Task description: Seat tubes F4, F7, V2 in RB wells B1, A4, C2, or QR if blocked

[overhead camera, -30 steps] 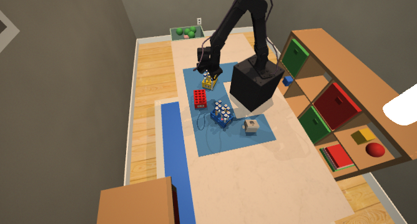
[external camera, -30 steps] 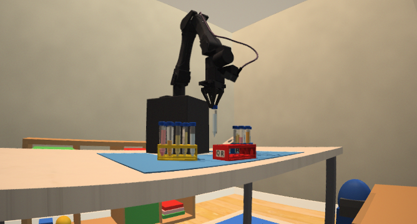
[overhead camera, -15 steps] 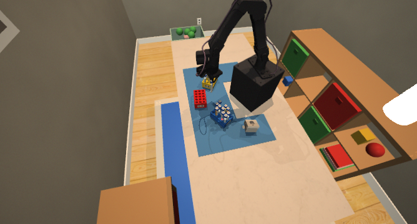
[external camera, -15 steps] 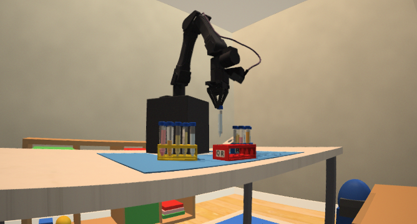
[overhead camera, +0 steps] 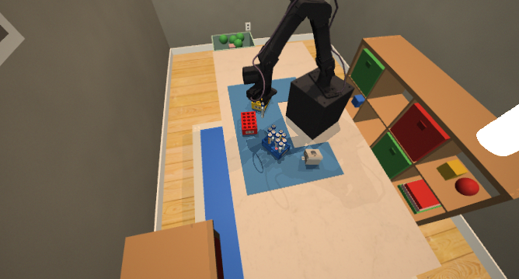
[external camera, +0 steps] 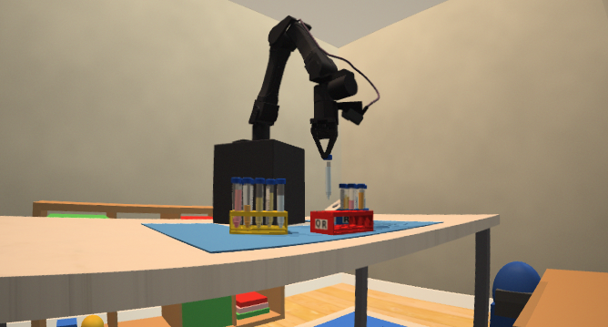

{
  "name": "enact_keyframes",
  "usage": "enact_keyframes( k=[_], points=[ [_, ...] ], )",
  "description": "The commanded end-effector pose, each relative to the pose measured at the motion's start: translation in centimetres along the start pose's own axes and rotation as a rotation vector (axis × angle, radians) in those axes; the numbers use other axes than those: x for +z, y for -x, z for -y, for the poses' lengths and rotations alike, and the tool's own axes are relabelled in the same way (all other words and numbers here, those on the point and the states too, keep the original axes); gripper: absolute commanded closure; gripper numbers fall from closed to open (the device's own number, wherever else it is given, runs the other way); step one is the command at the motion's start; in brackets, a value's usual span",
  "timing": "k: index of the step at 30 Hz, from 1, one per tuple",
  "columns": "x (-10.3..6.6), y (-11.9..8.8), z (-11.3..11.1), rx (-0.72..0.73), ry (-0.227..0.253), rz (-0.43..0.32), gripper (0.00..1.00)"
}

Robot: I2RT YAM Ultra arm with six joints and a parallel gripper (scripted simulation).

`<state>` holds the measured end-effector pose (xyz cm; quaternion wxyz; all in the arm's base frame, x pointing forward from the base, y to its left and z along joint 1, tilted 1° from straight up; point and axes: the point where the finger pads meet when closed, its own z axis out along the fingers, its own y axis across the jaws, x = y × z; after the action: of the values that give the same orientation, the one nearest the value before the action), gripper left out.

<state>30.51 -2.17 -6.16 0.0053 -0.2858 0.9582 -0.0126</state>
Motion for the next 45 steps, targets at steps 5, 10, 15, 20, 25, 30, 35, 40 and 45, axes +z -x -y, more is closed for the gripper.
enact_keyframes(
  k=[5, 10, 15, 20, 25, 30, 35, 40, 45],
  points=[
    [-0.1, 1.9, -1.0, -0.004, 0.007, -0.007, 1.0],
    [-0.1, 3.3, -1.8, -0.004, 0.007, -0.007, 1.0],
    [0.0, 3.6, -0.6, 0.016, 0.006, -0.008, 1.0],
    [0.0, 4.0, -0.4, 0.009, 0.006, -0.008, 1.0],
    [0.0, 4.5, 0.3, 0.001, 0.006, -0.007, 1.0],
    [0.0, 5.1, 0.9, 0.001, 0.006, -0.007, 1.0],
    [0.0, 5.6, 1.4, 0.001, 0.006, -0.007, 1.0],
    [0.0, 6.0, 1.8, 0.001, 0.006, -0.007, 1.0],
    [0.0, 6.6, 2.4, 0.001, 0.006, -0.007, 1.0]
  ],
)
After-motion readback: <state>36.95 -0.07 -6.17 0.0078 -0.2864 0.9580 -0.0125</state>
